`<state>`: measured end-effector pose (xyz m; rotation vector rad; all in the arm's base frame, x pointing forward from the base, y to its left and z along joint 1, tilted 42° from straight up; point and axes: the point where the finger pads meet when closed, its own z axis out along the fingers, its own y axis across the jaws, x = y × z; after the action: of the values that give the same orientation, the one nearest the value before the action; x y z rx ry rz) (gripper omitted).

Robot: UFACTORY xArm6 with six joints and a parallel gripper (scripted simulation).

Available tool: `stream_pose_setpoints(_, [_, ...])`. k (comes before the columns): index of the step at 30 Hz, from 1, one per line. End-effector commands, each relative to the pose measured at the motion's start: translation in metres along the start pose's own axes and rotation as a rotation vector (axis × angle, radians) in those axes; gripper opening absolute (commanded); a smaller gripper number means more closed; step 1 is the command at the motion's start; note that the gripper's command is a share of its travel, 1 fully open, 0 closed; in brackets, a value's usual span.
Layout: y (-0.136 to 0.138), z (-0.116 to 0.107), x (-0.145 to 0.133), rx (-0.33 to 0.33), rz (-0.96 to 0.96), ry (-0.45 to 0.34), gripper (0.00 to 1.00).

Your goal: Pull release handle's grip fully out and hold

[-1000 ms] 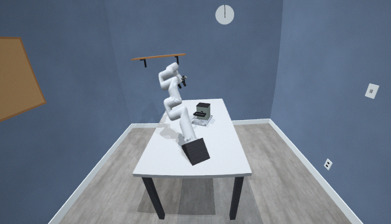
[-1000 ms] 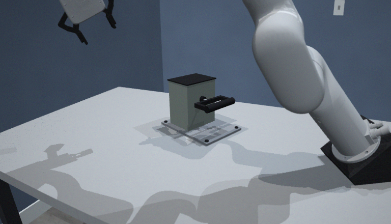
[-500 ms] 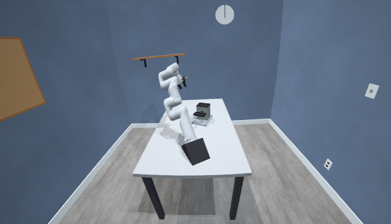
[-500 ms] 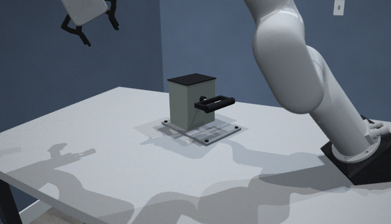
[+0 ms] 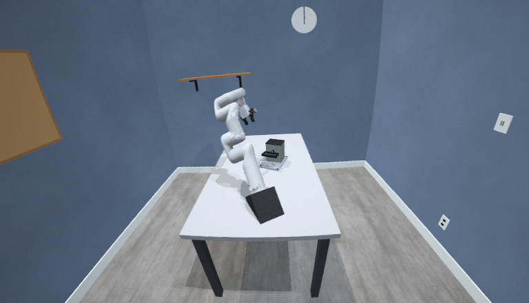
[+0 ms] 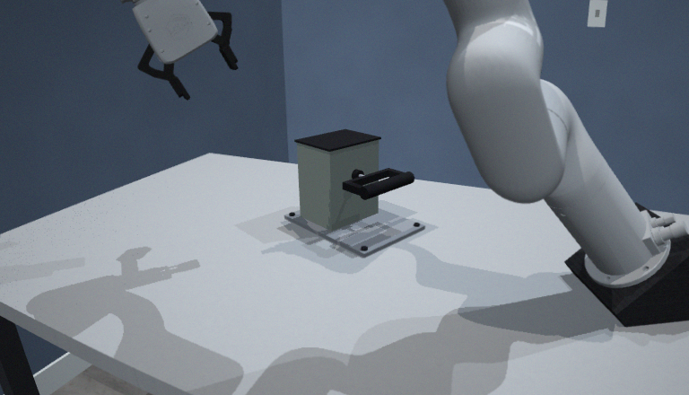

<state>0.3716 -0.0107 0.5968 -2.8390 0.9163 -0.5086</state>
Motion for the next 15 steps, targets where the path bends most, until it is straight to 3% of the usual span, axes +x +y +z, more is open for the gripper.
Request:
stream_pose_setpoints(1, [0.016, 0.028, -0.016, 0.012, -0.001, -0.069, 1.0])
stream_pose_setpoints(3, [0.016, 0.028, -0.016, 0.012, -0.001, -0.069, 1.0])
stream_pose_setpoints(15, [0.049, 0.09, -0.056, 0.047, 0.03, -0.229, 1.0])
